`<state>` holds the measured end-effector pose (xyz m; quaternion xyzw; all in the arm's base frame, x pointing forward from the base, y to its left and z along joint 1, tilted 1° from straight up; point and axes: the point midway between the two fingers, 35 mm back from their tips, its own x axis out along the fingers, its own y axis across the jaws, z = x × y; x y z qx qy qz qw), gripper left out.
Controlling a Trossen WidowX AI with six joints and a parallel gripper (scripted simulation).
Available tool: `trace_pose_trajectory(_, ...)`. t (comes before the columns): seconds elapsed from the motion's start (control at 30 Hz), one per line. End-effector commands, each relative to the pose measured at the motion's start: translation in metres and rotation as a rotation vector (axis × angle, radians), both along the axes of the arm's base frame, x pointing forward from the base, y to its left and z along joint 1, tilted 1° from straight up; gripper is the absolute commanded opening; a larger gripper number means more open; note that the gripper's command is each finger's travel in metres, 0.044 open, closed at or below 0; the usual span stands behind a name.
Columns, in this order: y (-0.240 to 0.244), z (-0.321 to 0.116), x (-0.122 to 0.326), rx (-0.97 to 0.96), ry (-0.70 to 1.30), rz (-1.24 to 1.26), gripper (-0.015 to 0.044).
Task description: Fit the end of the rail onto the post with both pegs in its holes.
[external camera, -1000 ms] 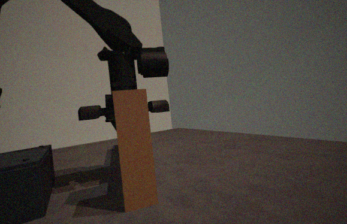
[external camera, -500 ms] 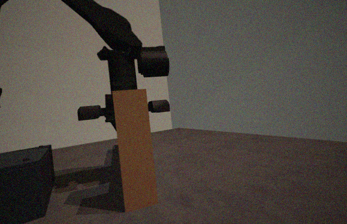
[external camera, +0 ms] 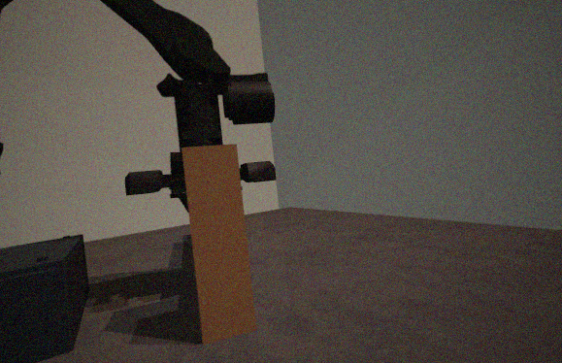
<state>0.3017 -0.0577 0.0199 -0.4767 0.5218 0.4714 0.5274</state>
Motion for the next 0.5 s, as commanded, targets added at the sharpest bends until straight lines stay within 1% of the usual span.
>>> trace_pose_trajectory(0.0,0.0000,0.0000,0.0000,0.000,0.000,-0.001,0.0131)
trace_pose_trajectory(0.37,0.0000,0.0000,0.0000,0.000,0.000,-0.001,0.0420)
trace_pose_trajectory(0.4,0.0000,0.0000,0.0000,0.000,0.000,-0.001,0.0440)
trace_pose_trajectory(0.47,0.0000,0.0000,0.0000,0.000,0.000,-0.001,0.0440)
